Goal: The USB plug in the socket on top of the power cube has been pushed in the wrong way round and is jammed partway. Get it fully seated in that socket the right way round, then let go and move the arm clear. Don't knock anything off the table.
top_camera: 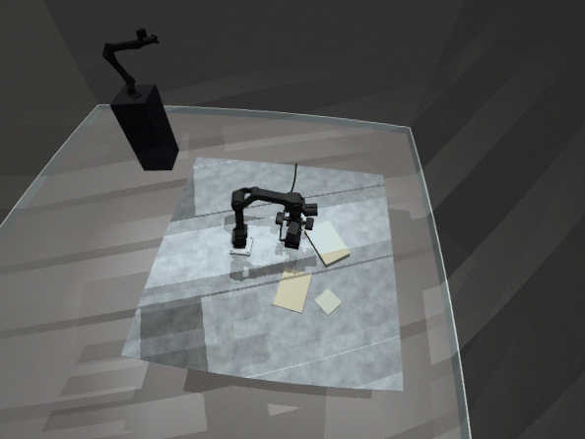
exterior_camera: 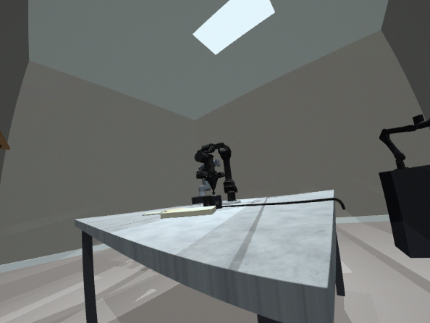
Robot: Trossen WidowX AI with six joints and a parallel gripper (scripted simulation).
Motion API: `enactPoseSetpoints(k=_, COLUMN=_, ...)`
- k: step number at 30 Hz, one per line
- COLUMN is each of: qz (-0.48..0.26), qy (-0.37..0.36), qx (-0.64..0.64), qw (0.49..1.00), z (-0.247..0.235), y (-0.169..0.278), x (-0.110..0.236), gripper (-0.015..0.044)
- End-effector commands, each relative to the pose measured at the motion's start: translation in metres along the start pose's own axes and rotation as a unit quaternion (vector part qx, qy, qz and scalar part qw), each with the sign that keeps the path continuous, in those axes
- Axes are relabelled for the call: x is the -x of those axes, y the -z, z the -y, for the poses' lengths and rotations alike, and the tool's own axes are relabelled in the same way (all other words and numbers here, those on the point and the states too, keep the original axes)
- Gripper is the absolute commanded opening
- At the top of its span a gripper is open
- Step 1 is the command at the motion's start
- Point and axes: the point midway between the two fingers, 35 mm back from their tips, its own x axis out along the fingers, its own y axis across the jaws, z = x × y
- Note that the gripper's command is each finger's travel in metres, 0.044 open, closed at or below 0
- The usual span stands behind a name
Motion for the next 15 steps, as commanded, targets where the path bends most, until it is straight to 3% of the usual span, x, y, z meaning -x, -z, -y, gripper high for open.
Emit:
enactPoseSetpoints(k=1, qz=-0.002, qy=0.0, qx=0.002, qw=1.0, z=-0.0001, y=0.0005, x=-0.0009, gripper=0.0)
enactPoseSetpoints(k=15, qz=-0.002, qy=0.0, qx=0.002, qw=1.0, z=-0.0001, y=0.0003, x=-0.0026, gripper=0.0)
